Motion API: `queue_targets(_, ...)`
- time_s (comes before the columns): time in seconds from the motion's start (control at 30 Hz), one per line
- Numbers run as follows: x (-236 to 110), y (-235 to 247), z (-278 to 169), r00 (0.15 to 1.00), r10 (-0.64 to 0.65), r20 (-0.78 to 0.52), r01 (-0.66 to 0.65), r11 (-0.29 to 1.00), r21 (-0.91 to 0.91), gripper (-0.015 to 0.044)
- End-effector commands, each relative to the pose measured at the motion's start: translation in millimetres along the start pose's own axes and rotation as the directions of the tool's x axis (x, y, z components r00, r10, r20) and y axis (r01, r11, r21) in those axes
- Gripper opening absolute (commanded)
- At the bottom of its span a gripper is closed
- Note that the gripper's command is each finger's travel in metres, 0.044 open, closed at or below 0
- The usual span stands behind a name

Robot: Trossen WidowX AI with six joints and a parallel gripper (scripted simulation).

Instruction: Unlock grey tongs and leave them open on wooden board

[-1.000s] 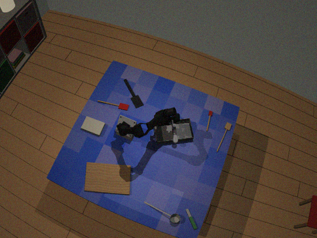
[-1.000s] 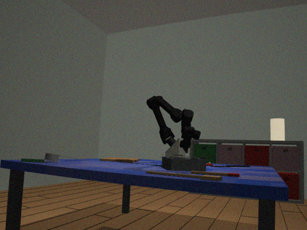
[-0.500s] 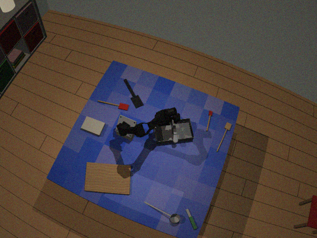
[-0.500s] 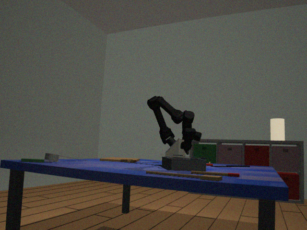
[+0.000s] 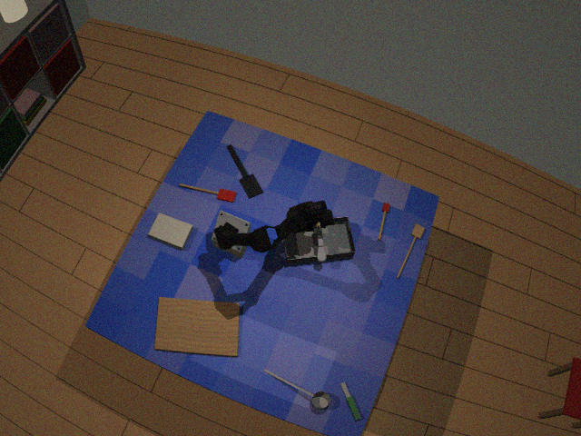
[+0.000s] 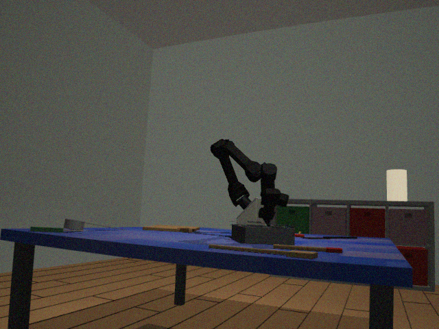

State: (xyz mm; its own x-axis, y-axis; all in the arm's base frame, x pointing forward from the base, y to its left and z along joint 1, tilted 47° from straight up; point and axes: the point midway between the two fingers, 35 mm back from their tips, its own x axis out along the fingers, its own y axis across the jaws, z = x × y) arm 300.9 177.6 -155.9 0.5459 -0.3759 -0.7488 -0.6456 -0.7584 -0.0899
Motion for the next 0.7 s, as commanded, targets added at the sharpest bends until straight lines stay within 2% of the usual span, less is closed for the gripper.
queue_targets(0.0,9,0,0,1.000,0.002,0.003,-0.002,1.000,0.000,0.0260)
queue_targets(0.67,42,2,-1,1.000,0.002,-0.001,-0.002,1.000,-0.001,0.0260)
